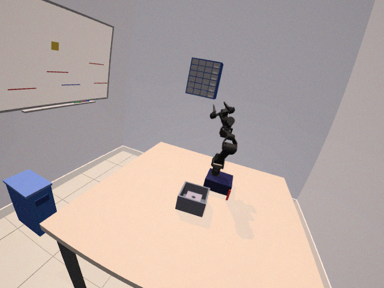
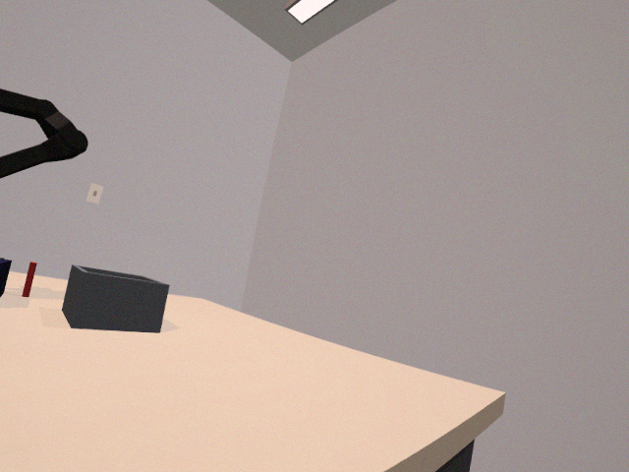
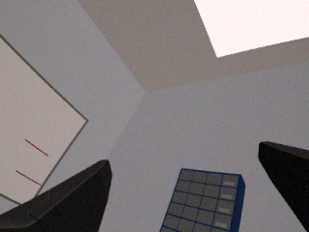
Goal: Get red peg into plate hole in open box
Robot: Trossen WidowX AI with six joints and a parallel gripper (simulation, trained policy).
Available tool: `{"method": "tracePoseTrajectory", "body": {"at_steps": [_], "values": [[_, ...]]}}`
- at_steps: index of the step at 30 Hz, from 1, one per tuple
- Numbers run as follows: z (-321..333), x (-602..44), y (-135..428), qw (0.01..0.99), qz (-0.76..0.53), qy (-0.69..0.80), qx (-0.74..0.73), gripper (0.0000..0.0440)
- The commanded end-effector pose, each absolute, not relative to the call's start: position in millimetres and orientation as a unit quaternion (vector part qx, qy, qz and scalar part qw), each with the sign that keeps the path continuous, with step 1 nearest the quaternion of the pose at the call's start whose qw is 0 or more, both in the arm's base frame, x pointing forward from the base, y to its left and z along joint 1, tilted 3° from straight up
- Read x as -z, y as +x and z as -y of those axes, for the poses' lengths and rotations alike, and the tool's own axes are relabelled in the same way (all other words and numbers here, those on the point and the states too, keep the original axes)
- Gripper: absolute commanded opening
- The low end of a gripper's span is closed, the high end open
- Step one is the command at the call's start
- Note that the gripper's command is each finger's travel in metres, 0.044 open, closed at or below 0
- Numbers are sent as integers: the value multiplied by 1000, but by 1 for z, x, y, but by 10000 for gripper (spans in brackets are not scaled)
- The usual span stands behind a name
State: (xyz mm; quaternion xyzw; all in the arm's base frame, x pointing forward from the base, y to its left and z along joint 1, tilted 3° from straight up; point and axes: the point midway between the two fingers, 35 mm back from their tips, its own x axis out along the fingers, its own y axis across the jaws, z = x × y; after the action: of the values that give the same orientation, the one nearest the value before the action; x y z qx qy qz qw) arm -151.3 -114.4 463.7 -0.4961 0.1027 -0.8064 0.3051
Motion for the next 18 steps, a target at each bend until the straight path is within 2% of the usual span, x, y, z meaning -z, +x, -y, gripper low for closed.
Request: {"method": "tracePoseTrajectory", "body": {"at_steps": [1,3,18], "values": [[116,-465,-151,309,-96,-495,806,419],[121,-465,-151,323,-76,-488,808,440],[184,-440,-153,460,75,-334,819,440]]}}
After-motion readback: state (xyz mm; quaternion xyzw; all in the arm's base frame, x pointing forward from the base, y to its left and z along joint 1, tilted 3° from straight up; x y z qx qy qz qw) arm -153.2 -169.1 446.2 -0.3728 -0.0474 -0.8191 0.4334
